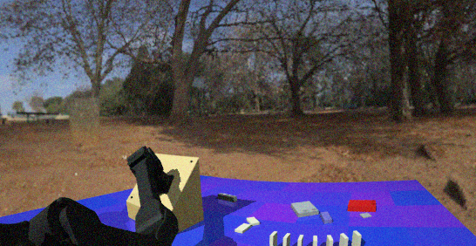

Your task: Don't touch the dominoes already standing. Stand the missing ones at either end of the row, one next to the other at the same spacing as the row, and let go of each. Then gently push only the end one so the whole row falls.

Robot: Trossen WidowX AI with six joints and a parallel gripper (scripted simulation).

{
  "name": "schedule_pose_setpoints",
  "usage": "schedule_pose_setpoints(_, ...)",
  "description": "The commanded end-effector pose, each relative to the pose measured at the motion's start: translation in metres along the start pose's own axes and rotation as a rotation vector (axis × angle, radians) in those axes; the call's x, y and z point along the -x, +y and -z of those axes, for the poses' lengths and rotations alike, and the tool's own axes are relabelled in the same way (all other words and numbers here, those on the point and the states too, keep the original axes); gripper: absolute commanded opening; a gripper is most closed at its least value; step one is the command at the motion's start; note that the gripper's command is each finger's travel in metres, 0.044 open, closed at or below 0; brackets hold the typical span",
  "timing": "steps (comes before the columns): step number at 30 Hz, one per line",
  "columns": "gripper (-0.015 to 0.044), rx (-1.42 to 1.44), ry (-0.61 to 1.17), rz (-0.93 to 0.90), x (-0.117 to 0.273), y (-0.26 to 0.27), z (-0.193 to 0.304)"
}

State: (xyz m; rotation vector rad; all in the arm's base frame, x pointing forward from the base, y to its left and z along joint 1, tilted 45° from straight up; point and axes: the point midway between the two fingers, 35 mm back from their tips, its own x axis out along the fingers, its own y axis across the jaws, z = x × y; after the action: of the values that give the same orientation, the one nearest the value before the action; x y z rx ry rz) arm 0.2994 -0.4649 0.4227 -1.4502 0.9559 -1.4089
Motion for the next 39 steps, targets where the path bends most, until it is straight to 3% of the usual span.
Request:
schedule_pose_setpoints(1, 0.0426, -0.001, 0.002, 0.005, -0.001, -0.002, 0.002)
schedule_pose_setpoints(10, 0.044, -0.037, 0.098, 0.23, -0.007, -0.091, 0.086)
schedule_pose_setpoints(21, 0.044, -0.086, 0.177, 0.557, 0.042, -0.208, 0.169)
schedule_pose_setpoints(32, 0.044, -0.099, 0.24, 0.933, 0.129, -0.306, 0.238)
schedule_pose_setpoints(39, 0.044, 0.004, 0.317, 1.175, 0.206, -0.361, 0.274)
